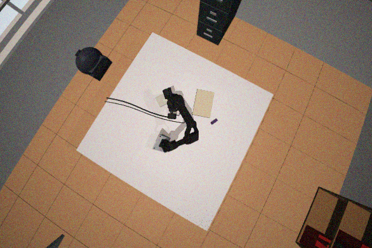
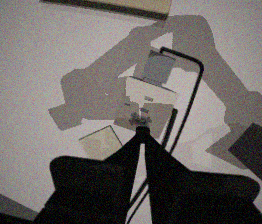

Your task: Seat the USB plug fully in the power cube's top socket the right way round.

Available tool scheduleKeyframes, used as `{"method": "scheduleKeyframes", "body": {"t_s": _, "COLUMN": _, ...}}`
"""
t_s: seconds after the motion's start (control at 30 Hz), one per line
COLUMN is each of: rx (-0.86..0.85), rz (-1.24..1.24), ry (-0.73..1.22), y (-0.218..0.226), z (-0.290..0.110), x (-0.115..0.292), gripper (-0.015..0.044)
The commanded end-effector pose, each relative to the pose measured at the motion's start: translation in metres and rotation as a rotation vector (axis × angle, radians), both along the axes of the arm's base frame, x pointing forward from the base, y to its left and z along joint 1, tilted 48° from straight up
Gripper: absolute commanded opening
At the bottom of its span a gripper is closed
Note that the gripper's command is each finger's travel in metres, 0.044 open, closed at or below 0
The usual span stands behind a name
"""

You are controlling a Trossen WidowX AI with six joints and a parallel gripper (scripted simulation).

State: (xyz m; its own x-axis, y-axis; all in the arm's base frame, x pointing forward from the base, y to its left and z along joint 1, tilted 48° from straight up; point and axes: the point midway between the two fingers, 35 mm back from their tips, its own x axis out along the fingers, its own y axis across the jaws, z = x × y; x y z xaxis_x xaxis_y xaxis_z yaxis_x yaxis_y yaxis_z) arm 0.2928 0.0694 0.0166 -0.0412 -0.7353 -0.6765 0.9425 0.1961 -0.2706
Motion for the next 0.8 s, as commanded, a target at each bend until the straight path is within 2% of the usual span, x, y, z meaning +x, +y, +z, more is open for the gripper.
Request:
{"method": "scheduleKeyframes", "body": {"t_s": 0.0, "rx": 0.005, "rz": 0.073, "ry": 0.079, "y": 0.0000, "z": -0.0004, "x": -0.0003, "gripper": 0.0000}}
{"method": "scheduleKeyframes", "body": {"t_s": 0.77, "rx": 0.029, "rz": 0.479, "ry": 0.521, "y": -0.0001, "z": -0.0003, "x": -0.0003, "gripper": 0.0000}}
